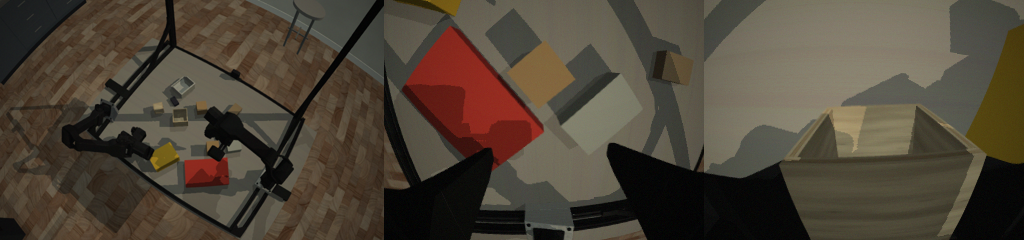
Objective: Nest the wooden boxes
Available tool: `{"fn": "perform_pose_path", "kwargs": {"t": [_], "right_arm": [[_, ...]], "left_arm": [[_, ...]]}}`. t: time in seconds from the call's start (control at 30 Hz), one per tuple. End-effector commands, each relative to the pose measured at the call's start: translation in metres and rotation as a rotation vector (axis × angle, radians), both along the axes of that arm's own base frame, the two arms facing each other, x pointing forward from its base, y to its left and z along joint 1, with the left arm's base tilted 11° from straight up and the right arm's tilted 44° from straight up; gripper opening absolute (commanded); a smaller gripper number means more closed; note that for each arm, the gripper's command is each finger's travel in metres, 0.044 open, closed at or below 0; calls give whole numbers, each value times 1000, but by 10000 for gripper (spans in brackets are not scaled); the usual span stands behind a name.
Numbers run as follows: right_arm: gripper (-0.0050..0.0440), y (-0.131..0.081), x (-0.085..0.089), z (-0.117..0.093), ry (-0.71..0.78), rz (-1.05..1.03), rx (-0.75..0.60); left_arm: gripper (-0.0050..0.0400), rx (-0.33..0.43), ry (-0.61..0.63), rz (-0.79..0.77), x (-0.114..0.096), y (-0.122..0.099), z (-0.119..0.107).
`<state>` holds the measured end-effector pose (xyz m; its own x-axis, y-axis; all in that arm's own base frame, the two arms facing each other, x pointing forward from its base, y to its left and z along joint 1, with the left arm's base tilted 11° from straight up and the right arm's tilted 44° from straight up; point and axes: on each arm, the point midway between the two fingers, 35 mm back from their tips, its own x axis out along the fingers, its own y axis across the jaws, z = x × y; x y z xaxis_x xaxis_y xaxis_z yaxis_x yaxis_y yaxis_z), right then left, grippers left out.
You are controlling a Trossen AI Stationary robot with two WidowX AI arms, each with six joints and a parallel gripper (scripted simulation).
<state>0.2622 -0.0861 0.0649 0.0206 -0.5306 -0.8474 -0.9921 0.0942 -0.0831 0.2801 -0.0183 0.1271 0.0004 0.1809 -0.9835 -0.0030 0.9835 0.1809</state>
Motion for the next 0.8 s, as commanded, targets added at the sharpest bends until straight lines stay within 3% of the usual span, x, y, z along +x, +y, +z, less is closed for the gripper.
{"fn": "perform_pose_path", "kwargs": {"t": [0.0,0.3,0.57,0.77], "right_arm": [[0,0,1,6,-16,2,49],[0,-1,0,14,-30,15,190],[0,1,0,18,-30,16,209],[0,-2,-1,23,-43,28,344]], "left_arm": [[400,2,1,-3,0,0,0],[400,2,1,-3,0,0,0],[400,2,1,-3,0,0,0],[400,2,1,-3,0,0,0]]}}
